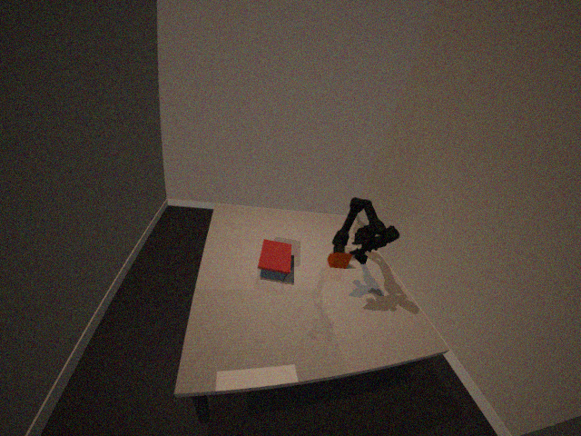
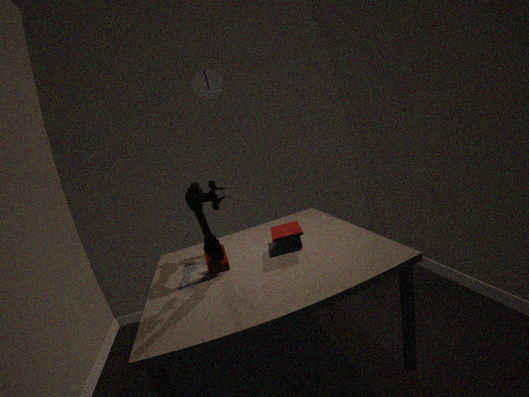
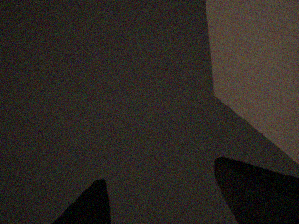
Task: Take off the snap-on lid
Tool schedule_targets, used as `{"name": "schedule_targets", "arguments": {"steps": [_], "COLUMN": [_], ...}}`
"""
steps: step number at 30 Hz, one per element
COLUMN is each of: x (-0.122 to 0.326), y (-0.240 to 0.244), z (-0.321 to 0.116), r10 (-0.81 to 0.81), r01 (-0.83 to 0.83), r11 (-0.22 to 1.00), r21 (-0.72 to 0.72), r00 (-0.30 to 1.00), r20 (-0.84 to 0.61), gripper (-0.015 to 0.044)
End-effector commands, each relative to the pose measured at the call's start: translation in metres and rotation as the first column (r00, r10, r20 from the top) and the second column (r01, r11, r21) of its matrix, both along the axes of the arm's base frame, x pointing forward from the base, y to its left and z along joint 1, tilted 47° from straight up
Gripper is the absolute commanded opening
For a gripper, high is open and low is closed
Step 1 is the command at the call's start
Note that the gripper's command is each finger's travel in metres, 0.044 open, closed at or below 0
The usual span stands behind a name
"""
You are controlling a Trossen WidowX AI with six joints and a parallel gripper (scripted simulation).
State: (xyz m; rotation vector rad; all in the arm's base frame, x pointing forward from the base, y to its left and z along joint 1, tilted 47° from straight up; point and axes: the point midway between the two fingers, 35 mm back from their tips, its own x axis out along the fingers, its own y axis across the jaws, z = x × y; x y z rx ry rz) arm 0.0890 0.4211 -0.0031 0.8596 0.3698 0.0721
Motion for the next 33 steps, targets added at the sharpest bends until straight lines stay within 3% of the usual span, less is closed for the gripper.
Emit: {"name": "schedule_targets", "arguments": {"steps": [1,5,12,18,28,33], "x": [0.053,0.086,0.155,0.174,0.176,0.180], "y": [-0.038,-0.069,-0.173,-0.237,-0.248,-0.281], "z": [0.004,0.008,0.019,0.025,0.024,-0.010], "r10": [-0.134,-0.231,-0.499,-0.633,-0.652,-0.652], "r01": [0.133,0.229,0.488,0.614,0.631,0.631], "r11": [0.990,0.971,0.859,0.763,0.747,0.747], "r21": [-0.046,-0.074,-0.157,-0.203,-0.209,-0.210], "r00": [0.991,0.973,0.866,0.773,0.757,0.757], "r20": [-0.013,-0.019,-0.036,-0.043,-0.044,-0.045], "gripper": [0.0235,0.0235,0.0235,0.0235,0.0235,0.0235]}}
